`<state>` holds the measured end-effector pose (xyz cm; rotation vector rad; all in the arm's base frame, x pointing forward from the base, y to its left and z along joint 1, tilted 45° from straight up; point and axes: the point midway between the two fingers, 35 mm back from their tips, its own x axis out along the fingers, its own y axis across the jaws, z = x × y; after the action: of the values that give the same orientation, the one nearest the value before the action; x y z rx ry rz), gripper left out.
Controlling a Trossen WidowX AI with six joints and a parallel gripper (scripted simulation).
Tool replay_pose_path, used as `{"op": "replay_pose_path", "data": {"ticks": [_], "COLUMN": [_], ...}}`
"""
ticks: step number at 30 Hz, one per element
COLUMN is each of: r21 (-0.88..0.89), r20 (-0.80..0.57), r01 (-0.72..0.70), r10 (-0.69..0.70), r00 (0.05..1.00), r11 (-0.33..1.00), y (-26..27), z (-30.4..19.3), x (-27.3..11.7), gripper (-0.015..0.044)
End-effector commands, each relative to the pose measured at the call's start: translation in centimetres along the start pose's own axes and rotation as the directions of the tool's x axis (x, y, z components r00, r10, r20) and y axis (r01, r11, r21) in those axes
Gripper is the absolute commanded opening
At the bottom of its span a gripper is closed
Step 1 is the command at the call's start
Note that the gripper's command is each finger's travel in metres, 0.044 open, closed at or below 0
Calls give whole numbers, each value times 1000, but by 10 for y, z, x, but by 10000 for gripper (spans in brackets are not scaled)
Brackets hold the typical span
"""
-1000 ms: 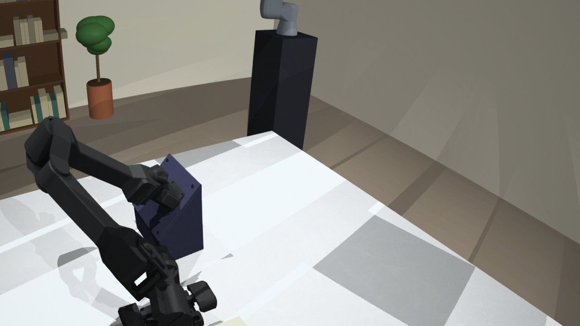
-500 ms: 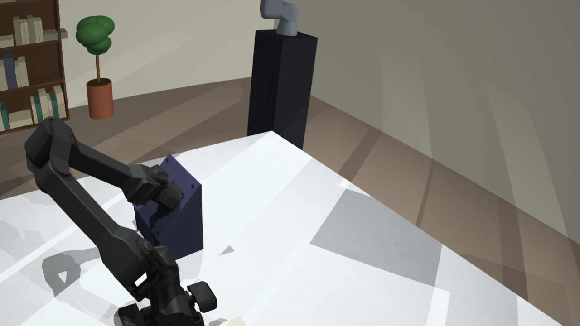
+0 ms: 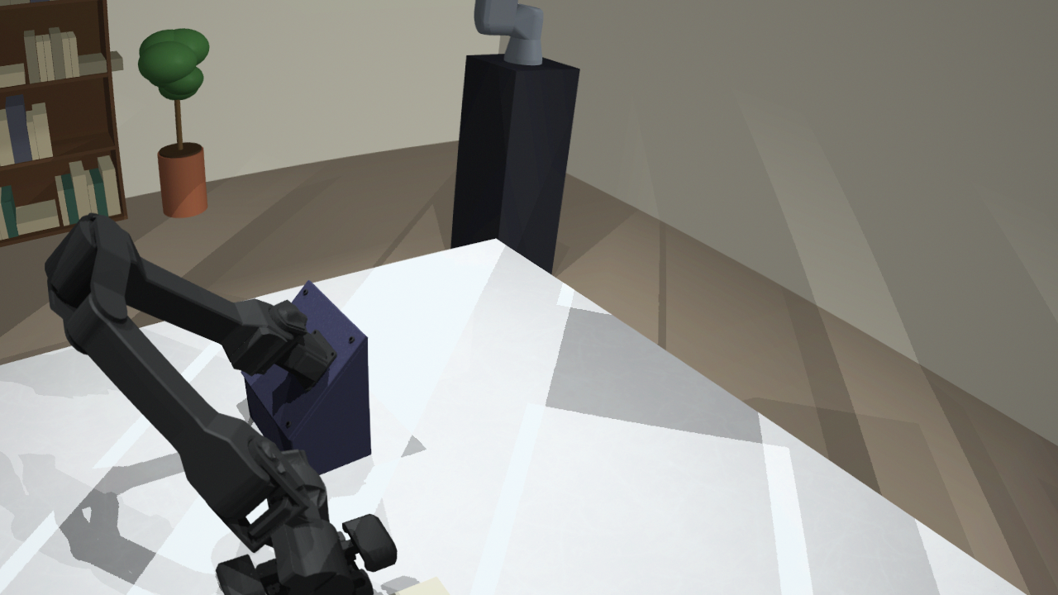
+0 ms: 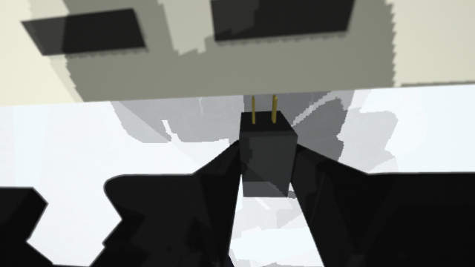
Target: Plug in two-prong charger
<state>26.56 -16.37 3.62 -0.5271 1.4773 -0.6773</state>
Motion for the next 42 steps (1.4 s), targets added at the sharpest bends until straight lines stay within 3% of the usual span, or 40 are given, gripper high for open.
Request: {"op": "replay_pose_path", "data": {"ticks": [1, 42], "r21": [6, 6], "r20": [2, 2], "r01": [4, 4], "r10": [-4, -4], "r00": [1000, 1000], "r11": [1000, 1000], "y": [-1, -1], "z": [2, 6], "x": [-1, -1], "gripper": [0, 0]}}
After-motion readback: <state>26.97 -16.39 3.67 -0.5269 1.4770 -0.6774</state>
